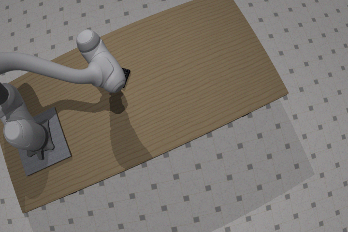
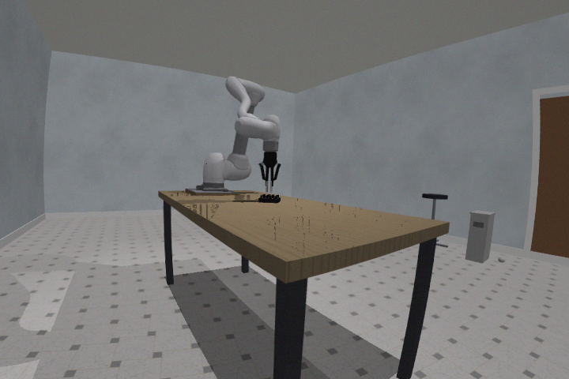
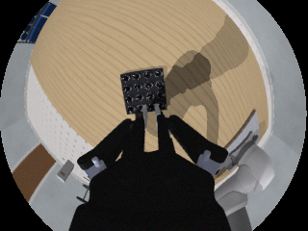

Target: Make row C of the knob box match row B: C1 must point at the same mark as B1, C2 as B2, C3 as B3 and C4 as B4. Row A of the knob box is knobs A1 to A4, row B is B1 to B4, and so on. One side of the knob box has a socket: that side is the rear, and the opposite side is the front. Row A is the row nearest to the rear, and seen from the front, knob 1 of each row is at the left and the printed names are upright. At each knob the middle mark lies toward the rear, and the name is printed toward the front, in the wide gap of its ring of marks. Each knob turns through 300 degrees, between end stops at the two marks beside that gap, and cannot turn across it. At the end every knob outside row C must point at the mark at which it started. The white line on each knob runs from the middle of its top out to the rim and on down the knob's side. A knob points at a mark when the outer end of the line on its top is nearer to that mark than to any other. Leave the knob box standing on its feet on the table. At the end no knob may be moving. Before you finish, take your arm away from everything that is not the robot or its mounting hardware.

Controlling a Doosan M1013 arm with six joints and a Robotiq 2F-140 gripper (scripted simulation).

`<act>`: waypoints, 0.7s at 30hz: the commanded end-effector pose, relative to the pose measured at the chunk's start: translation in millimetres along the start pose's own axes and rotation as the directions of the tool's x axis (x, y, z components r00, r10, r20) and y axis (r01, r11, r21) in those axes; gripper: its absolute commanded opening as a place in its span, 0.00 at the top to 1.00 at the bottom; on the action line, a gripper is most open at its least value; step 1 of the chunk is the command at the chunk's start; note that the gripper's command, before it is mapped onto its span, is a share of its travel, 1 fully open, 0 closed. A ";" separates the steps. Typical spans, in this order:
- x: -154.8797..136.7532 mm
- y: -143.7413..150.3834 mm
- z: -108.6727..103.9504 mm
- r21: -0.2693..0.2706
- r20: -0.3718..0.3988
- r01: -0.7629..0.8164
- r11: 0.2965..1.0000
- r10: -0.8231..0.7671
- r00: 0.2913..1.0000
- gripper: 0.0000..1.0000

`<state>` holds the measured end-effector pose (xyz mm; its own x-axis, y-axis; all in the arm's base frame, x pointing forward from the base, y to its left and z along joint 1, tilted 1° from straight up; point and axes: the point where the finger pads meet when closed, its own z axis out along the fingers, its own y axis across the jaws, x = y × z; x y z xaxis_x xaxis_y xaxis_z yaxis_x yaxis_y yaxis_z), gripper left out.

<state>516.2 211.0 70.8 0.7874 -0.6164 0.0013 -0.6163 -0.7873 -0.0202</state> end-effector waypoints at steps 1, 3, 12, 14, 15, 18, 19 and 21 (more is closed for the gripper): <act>0.0 0.0 3.0 0.000 0.000 0.000 1.000 0.000 1.000 0.88; 0.0 0.0 4.3 0.000 0.000 0.000 1.000 0.000 1.000 0.88; 0.0 0.0 6.9 0.000 0.000 0.000 1.000 0.000 1.000 0.88; 0.0 0.0 7.1 0.000 0.000 0.000 1.000 0.000 1.000 0.88; 0.0 0.0 7.1 0.000 0.000 0.000 1.000 0.000 1.000 0.88; 0.0 0.0 7.2 0.000 0.000 0.000 1.000 0.000 1.000 0.88; 0.0 0.0 7.2 0.000 0.000 0.000 1.000 0.000 1.000 0.88; 0.0 0.0 7.2 0.000 0.000 0.000 1.000 0.000 1.000 0.88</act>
<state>516.3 211.1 63.5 0.7874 -0.6164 0.0013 -0.6163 -0.7873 -0.0202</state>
